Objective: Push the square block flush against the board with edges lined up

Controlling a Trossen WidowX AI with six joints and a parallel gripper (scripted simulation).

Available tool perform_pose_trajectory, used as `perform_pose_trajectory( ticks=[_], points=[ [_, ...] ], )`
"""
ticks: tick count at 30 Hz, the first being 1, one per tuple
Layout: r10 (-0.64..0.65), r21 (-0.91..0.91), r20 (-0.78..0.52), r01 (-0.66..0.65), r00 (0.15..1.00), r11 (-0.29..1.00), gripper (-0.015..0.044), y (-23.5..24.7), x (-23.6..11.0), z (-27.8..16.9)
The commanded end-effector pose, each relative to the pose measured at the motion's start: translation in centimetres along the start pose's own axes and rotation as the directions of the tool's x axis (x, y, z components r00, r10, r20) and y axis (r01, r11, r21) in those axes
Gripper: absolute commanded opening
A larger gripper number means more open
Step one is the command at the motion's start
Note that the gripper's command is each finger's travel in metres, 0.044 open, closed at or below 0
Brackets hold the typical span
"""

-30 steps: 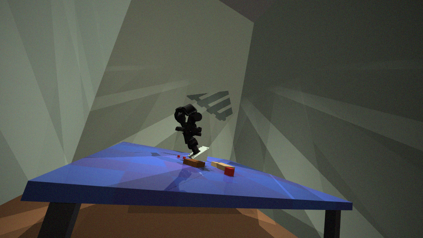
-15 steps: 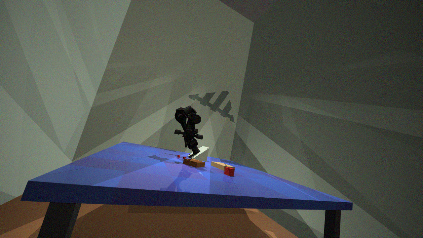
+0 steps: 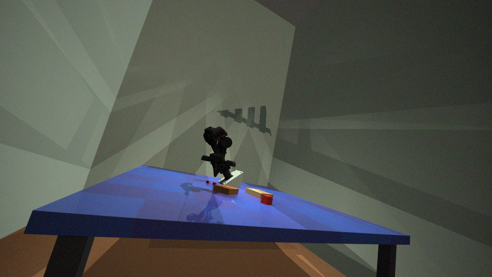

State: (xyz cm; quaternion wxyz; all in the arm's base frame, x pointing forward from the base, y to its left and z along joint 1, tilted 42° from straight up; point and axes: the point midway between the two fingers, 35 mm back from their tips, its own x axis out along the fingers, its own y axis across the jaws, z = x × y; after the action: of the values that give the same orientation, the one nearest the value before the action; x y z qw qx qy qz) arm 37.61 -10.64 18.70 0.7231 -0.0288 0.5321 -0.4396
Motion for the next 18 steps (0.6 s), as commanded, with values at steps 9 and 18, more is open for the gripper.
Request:
perform_pose_trajectory(
  ticks=[9,18],
  points=[
    [0.001,0.226,0.0,-0.001,1.0,0.974,0.0,0.4,1.3,1.3],
    [-0.001,0.226,0.002,0.0,1.0,0.974,0.0,0.4,6.7,1.3]
  ],
)
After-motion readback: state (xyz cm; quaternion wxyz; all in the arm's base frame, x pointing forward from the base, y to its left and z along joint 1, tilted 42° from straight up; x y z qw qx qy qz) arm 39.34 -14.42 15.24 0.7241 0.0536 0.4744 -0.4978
